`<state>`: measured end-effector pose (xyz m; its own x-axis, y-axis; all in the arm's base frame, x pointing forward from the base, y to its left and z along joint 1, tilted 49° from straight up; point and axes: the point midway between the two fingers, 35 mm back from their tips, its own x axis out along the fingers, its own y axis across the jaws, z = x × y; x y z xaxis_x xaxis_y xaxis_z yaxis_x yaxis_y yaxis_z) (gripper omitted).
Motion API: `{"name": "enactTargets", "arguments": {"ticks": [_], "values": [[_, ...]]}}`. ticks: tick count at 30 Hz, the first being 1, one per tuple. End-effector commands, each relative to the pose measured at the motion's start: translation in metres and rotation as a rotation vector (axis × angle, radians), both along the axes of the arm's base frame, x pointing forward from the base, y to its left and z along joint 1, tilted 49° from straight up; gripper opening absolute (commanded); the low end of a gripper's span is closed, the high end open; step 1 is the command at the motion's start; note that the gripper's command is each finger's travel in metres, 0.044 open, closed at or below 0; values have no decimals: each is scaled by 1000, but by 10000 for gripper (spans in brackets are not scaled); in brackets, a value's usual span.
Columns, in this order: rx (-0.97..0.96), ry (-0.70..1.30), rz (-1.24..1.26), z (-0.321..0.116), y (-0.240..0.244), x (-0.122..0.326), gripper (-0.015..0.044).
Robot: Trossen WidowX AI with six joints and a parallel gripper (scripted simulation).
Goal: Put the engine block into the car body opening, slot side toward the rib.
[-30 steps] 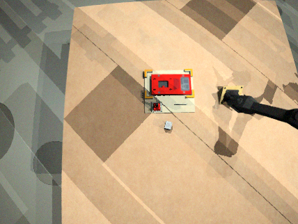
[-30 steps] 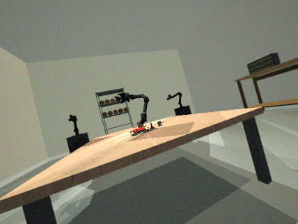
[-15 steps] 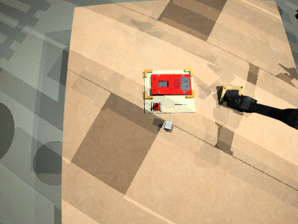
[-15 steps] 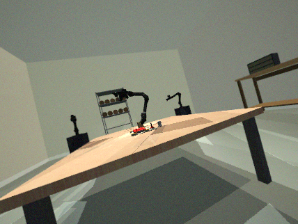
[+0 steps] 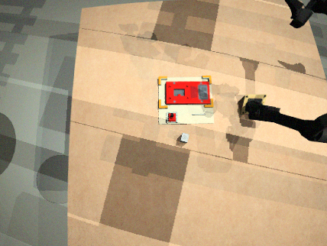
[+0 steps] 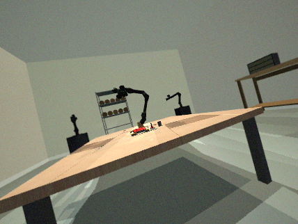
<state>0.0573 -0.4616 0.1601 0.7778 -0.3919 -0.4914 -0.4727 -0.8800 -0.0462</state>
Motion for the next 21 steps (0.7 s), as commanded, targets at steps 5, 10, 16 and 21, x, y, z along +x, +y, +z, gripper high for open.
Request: {"name": "enactTargets", "arguments": {"ticks": [5,10,16,21], "values": [[-90,75,203,-2,18,52,440],[-162,120,346,-3,34,85,440],[-227,175,482,-5,56,120,440],[-274,196,588,-7,72,142,440]]}}
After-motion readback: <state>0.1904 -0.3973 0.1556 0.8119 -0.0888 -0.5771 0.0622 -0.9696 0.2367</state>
